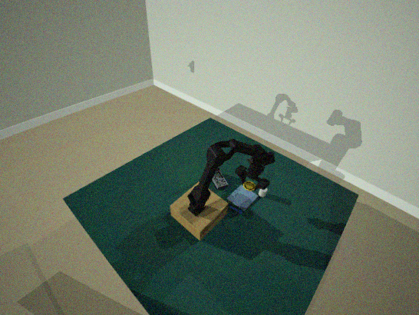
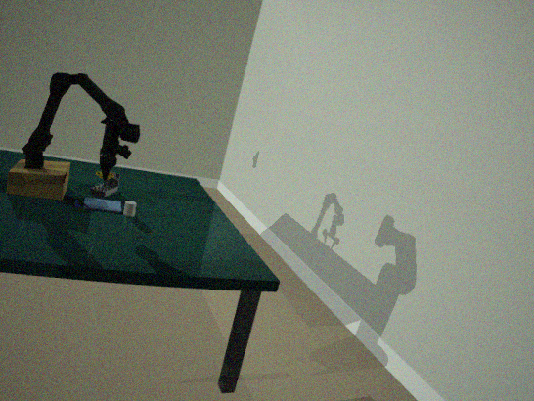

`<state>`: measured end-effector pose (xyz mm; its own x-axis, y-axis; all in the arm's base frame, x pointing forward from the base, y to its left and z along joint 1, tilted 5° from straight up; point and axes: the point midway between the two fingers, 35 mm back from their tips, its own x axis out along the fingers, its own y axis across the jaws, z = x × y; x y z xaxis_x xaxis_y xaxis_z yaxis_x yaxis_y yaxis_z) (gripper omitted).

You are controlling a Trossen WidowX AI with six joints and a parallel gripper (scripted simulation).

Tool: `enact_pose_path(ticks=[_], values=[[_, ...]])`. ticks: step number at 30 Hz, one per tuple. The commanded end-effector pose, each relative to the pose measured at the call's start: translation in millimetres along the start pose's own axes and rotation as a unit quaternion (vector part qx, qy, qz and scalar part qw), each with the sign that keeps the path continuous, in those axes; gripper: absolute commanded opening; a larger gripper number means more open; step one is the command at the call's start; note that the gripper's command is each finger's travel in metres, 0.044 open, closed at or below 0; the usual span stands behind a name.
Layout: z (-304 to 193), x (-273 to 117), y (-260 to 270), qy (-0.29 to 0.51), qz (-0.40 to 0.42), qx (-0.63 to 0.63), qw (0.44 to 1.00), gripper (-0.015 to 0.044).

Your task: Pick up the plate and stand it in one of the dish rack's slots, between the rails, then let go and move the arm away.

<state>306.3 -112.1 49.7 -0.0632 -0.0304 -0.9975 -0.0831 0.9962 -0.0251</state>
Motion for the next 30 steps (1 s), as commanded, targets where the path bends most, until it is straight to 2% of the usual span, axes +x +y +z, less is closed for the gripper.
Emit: enact_pose_path(ticks=[1,8,13,26,30], values=[[1.1,-21.3,-0.2,-0.004,-0.001,0.002,1.0,0.0],[-0.6,-53.1,0.2,-0.004,-0.001,0.002,1.0,0.0],[-0.9,-57.9,2.1,-0.004,-0.001,0.004,1.0,0.0],[-30.7,-57.9,128.4,-0.002,0.005,0.208,0.978,0.0],[-37.6,-57.0,140.8,-0.001,0.005,0.231,0.973,0.0]])
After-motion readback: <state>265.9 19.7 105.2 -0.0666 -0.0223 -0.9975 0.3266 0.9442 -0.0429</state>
